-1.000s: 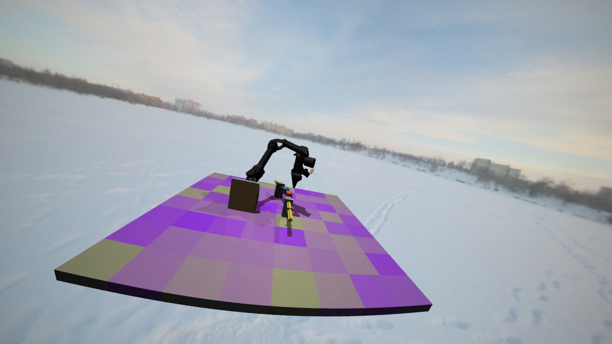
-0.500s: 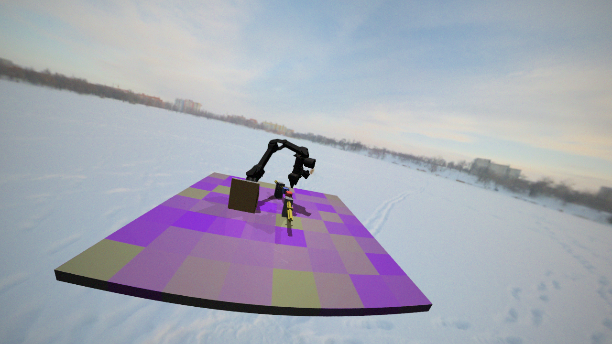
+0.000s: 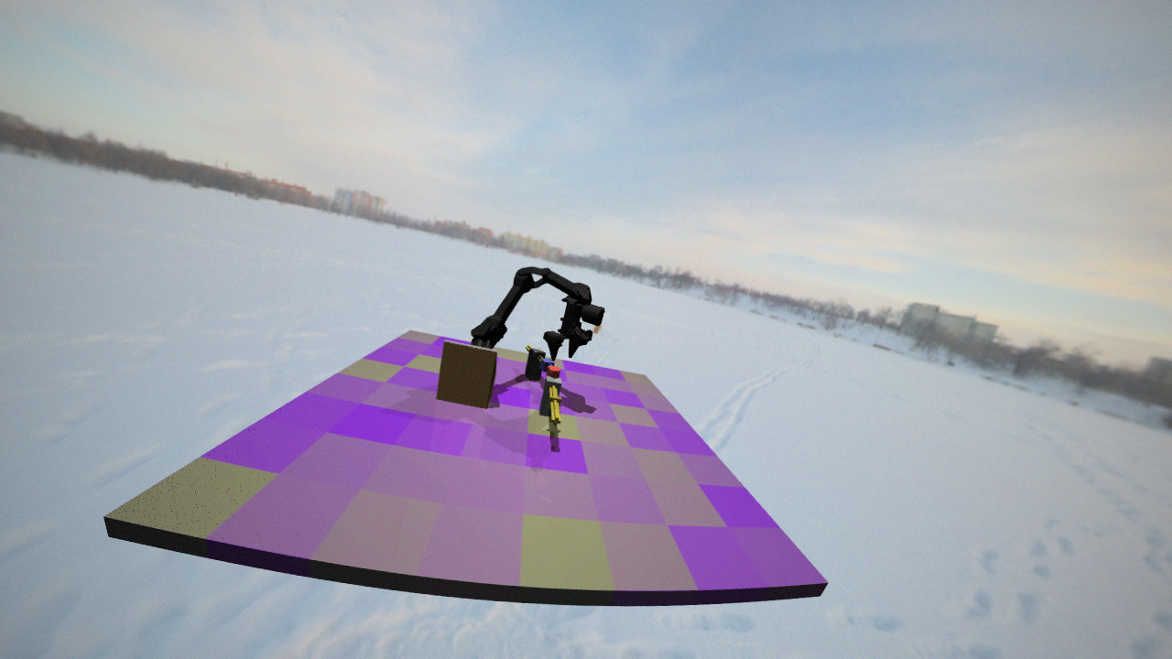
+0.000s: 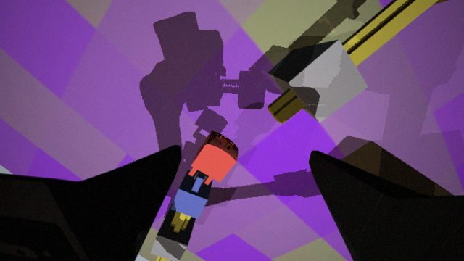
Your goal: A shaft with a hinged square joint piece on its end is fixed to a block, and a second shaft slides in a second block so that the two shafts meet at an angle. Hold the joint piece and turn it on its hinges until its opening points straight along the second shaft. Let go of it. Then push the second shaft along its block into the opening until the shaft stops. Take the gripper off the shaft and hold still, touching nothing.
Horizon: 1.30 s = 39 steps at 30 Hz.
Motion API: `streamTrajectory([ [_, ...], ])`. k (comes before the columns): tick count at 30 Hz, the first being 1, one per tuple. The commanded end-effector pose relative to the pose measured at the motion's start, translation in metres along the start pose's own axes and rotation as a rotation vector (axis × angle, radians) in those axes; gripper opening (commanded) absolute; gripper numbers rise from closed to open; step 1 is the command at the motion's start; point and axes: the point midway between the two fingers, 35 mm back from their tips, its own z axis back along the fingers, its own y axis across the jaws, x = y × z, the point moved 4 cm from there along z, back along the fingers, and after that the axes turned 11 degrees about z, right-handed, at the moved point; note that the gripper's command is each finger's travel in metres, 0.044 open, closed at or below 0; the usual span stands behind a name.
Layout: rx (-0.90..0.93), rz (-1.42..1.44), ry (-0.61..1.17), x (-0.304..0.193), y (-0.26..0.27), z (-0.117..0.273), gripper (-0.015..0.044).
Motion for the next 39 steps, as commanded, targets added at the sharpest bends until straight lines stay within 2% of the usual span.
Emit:
streamTrajectory([
  [1,0.007,-0.117,0.007,0.0,-0.001,-0.003,0.044],
  [16,0.015,-0.556,0.027,0.001,-0.002,-0.009,0.044],
  [22,0.015,-0.575,0.028,0.001,-0.002,-0.011,0.044],
  [39,0.018,-0.574,0.03,0.003,-0.003,-0.088,0.044],
])
